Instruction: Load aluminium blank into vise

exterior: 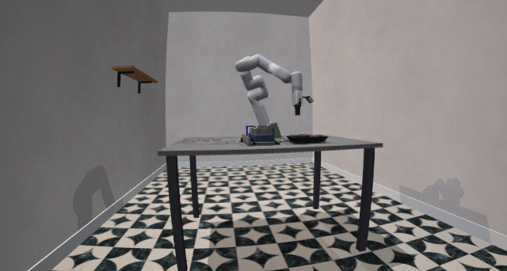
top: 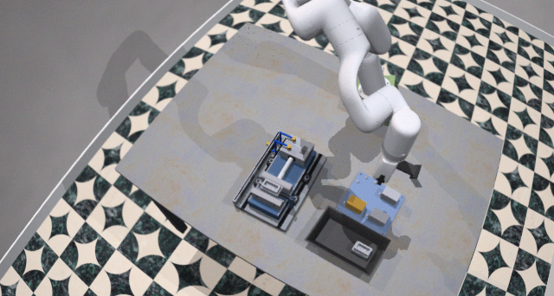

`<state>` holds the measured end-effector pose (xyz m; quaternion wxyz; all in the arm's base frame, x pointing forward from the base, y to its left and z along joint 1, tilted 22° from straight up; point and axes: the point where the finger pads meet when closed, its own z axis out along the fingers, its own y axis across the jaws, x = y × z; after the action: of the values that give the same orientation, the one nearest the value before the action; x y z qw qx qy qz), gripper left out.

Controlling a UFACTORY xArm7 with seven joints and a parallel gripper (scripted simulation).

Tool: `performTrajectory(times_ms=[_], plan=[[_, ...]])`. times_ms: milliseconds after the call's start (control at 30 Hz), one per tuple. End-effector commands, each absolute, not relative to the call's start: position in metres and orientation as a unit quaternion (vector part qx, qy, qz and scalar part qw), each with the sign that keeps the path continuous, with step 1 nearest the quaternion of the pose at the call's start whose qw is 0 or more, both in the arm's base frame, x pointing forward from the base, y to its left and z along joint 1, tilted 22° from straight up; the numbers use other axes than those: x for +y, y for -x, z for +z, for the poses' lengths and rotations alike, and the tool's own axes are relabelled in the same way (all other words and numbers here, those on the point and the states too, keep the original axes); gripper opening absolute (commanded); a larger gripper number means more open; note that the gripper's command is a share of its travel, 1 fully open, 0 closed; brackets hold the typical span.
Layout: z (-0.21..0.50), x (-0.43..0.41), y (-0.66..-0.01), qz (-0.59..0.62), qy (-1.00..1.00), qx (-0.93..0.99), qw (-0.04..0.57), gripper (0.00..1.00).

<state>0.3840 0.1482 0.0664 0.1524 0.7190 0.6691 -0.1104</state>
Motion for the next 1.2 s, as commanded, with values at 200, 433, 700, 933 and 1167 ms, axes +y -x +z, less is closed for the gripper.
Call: performTrajectory(times_ms=[200, 433, 700, 933, 1167], plan=[[0.065, 0.149, -0.385, -0.108, -0.719, 0.670, 0.153, 0.00], [0.061, 0.147, -0.385, -0.108, -0.719, 0.670, 0.153, 0.00], [0.049, 0.142, -0.386, -0.108, -0.719, 0.670, 0.153, 0.00], [0.039, 0.139, -0.387, -0.108, -0.719, 0.670, 0.153, 0.00], [0.025, 0.133, -0.388, -0.108, -0.719, 0.670, 0.153, 0.00]])
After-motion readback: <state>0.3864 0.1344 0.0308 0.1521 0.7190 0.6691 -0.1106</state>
